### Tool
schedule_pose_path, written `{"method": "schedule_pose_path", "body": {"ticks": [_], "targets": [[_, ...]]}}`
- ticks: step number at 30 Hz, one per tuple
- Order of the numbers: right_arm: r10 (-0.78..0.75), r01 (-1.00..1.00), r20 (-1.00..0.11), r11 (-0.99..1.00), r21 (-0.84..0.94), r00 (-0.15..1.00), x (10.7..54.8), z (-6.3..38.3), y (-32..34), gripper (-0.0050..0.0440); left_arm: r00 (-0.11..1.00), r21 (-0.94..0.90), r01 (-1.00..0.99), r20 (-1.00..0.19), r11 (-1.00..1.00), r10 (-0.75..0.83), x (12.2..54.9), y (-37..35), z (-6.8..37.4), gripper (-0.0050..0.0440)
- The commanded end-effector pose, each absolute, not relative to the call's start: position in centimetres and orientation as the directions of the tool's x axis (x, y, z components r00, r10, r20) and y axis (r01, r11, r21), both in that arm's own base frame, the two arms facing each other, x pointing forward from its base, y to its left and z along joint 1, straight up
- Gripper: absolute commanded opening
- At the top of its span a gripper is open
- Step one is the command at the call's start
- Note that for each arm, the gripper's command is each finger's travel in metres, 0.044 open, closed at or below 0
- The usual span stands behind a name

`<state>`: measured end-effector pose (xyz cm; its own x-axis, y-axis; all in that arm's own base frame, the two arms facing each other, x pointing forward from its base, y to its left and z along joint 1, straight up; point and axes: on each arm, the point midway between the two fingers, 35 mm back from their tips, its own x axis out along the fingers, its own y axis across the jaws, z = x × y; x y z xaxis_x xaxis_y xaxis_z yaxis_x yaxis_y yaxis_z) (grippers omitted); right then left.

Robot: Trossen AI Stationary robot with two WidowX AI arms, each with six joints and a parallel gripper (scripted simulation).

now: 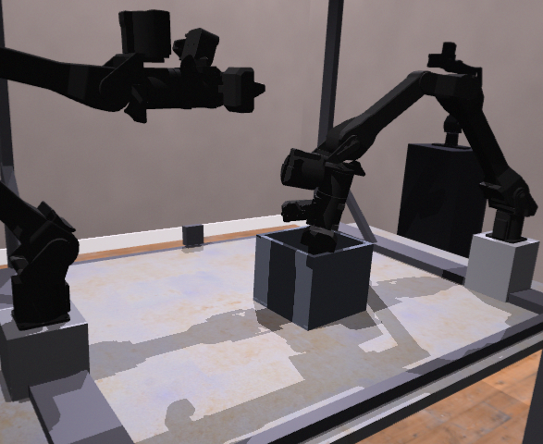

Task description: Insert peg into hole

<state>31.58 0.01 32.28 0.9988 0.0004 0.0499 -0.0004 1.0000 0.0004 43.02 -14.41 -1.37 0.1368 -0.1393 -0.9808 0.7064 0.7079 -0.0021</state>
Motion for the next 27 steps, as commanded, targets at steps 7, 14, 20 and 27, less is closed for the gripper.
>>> {"method": "schedule_pose_path", "body": {"ticks": [7,14,20,27], "targets": [[-0.006,0.006,0.07,1.0,-0.001,0.998,31.6,33.3,-0.1,0.0105,0.152,0.008,0.708,-0.978,0.706,-0.142,43.4,-14.6,-0.9,0.0114],[-0.006,0.006,0.07,1.0,-0.001,0.998,31.6,33.3,-0.1,0.0105,0.152,0.008,0.708,-0.978,0.706,-0.142,43.4,-14.6,-0.9,0.0114],[-0.006,0.006,0.07,1.0,-0.001,0.998,31.6,33.3,-0.1,0.0105,0.181,0.022,0.708,-0.972,0.706,-0.151,43.8,-14.7,1.1,0.0114],[-0.006,0.006,0.07,1.0,-0.001,0.998,31.6,33.3,-0.1,0.0105,0.174,0.019,0.708,-0.973,0.706,-0.149,43.7,-14.7,0.9,0.0114]]}}
